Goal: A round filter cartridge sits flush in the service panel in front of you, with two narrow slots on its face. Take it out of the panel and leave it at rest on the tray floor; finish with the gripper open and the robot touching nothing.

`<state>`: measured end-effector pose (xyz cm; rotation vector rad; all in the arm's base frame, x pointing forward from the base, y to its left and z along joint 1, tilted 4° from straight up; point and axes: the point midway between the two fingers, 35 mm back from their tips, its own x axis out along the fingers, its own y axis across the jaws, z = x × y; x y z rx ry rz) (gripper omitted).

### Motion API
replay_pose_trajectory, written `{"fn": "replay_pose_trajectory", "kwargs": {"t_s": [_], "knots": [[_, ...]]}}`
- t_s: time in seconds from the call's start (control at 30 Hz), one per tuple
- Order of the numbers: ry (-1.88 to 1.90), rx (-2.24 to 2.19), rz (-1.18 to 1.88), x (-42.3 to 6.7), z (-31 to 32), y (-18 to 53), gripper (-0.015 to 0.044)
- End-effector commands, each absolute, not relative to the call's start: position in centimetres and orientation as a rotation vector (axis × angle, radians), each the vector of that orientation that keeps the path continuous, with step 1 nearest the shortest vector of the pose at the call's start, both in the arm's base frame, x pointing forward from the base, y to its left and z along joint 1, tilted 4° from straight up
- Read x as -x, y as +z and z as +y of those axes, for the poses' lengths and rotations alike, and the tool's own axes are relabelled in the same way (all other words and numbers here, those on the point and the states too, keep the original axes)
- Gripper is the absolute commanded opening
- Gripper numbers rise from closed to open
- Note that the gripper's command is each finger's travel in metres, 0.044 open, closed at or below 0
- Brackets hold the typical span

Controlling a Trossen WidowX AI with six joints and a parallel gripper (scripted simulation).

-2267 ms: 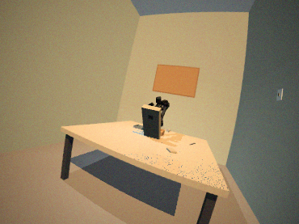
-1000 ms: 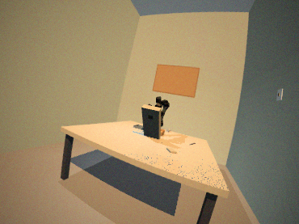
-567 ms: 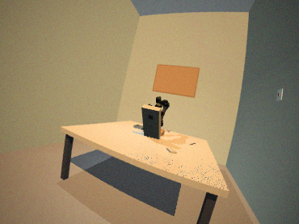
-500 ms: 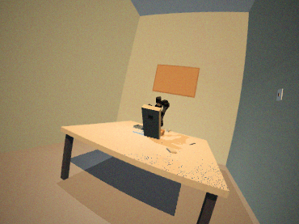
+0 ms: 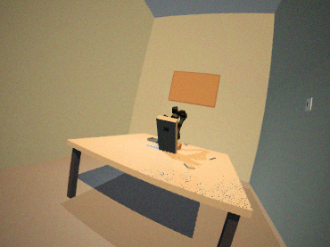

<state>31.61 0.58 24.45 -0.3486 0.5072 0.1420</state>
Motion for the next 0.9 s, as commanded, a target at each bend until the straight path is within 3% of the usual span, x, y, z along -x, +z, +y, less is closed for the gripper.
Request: {"fn": "replay_pose_trajectory", "kwargs": {"t_s": [0.0, 0.33, 0.87], "knots": [[0.14, 0.35, 0.507, -32.4, 0.5, 24.1, 0.0], [0.14, 0.35, 0.507, -32.4, 0.5, 24.1, 0.0], [0.141, 0.35, 0.513, -25.2, 0.2, 28.2, 0.0]]}}
